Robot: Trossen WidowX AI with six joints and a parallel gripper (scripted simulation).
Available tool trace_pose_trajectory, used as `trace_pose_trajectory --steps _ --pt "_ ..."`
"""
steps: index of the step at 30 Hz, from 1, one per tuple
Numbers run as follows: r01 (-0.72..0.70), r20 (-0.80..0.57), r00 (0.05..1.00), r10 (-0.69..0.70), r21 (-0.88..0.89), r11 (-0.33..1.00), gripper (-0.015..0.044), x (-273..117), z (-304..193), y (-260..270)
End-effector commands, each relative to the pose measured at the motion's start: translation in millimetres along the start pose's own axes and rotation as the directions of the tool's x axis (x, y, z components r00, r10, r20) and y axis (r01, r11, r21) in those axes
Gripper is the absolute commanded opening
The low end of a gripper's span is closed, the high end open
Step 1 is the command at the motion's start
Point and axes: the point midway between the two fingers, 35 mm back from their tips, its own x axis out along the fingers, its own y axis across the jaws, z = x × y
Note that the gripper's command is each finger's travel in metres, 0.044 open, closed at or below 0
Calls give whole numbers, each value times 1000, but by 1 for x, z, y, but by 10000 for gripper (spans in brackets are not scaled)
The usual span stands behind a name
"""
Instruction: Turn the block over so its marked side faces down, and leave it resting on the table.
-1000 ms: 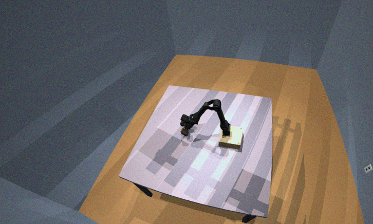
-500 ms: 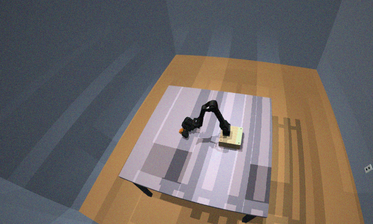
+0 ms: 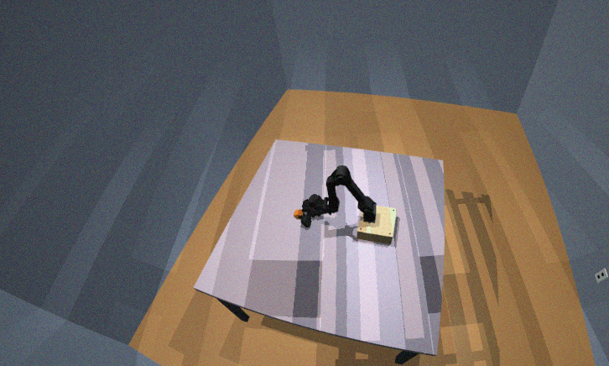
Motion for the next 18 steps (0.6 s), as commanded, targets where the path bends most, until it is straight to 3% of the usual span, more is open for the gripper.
trace_pose_trajectory --steps 1,18 --pt "4 27 1000 -4 -3 1000 0 -3 -2 -1" --pt "4 52 999 -4 -3 1000 0 -4 -1 -1"
